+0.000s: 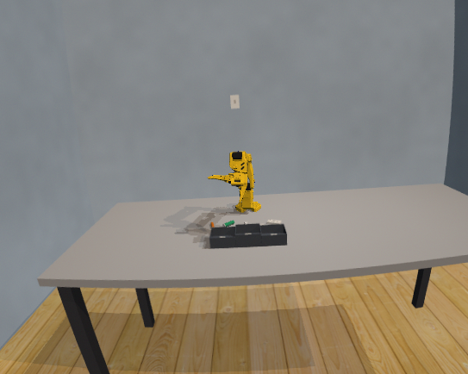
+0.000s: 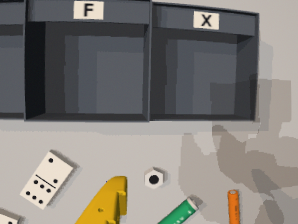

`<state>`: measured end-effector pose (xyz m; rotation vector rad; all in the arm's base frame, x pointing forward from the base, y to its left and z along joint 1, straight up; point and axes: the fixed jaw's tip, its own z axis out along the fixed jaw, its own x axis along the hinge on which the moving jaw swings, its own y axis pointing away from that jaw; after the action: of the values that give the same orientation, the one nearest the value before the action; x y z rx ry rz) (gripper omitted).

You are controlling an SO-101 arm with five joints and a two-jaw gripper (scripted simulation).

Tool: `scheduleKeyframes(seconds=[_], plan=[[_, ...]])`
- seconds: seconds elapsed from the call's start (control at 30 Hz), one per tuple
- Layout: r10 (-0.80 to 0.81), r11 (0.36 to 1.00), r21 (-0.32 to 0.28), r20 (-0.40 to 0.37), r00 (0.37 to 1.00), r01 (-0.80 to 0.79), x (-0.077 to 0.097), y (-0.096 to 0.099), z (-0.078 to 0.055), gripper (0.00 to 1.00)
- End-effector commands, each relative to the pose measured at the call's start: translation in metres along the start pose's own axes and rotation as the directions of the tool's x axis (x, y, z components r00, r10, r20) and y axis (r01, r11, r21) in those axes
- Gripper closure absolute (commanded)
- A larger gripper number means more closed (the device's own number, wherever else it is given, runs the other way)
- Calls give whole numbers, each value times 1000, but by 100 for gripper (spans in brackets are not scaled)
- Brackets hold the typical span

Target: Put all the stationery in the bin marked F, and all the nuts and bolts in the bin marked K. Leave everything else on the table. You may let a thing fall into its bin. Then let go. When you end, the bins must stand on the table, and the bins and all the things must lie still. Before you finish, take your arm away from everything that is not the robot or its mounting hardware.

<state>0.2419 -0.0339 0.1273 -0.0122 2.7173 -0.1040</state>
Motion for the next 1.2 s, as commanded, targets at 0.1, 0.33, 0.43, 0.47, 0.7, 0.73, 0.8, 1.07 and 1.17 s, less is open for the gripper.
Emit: scheduleKeyframes(seconds=[0.1,0.33,0.43,0.47,0.7,0.73,0.8,1.07,1.17], plan=[[-6,1000,28,90,996,4,-19,-10,-4,0],[-18,998,67,156,988,8,-41,-26,6,0],[-24,997,82,180,983,9,-48,-33,10,0],[-27,996,90,191,981,10,-51,-36,12,0],[-42,992,129,241,970,11,-65,-52,21,0],[-43,991,131,244,969,11,-66,-52,22,0],[-44,991,134,247,968,11,-67,-53,22,0],[-44,991,134,247,968,11,-67,-54,22,0],[-44,991,134,247,968,11,-67,-54,22,0]])
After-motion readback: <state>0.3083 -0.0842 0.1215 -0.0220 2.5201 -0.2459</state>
